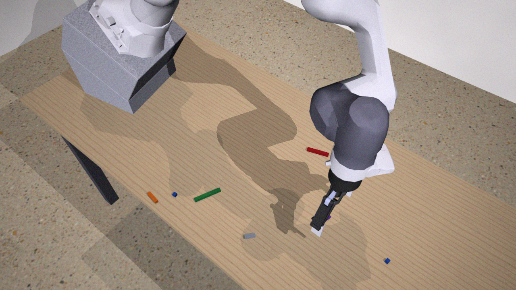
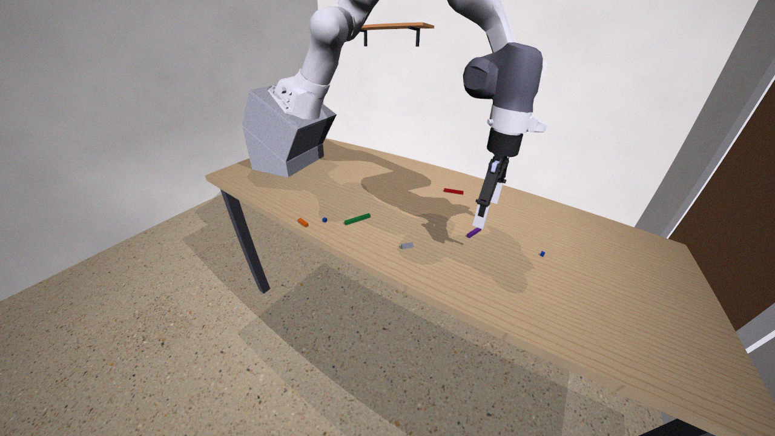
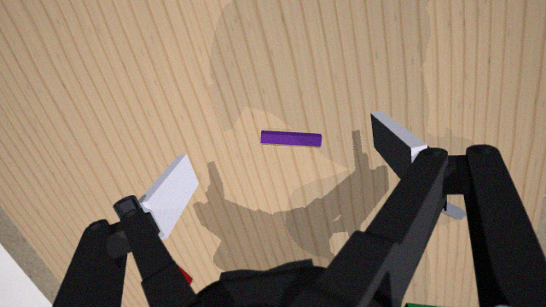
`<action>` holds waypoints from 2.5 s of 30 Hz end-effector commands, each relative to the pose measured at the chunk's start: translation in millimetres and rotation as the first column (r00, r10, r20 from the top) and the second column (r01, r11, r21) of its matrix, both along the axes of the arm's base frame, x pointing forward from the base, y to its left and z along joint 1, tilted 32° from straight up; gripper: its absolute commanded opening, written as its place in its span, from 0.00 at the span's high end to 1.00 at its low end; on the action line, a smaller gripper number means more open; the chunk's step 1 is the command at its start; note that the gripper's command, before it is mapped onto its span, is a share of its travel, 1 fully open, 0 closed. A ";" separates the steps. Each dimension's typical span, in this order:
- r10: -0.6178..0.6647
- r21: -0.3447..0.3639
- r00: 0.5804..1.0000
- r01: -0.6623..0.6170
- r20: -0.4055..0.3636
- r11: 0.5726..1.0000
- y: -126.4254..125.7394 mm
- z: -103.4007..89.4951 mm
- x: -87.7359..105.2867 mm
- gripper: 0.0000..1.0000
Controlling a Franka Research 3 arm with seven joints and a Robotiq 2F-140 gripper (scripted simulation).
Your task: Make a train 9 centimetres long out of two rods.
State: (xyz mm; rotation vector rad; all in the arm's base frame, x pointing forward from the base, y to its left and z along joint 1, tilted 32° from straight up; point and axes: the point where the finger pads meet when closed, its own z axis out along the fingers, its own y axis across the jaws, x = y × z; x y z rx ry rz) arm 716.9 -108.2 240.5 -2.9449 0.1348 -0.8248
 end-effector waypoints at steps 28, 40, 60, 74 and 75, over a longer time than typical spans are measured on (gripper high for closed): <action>0.005 -0.003 1.000 -0.005 0.003 1.000 -1.1 0.6 0.0 0.00; 0.005 -0.003 1.000 -0.005 0.003 1.000 -1.1 0.6 0.0 0.00; 0.258 -0.180 0.966 -0.257 -0.018 0.950 31.9 -9.5 -14.8 0.00; 0.483 -0.328 0.872 -0.479 -0.074 0.814 63.9 -18.4 -30.5 0.00; 0.483 -0.328 0.872 -0.479 -0.074 0.814 63.9 -18.4 -30.5 0.00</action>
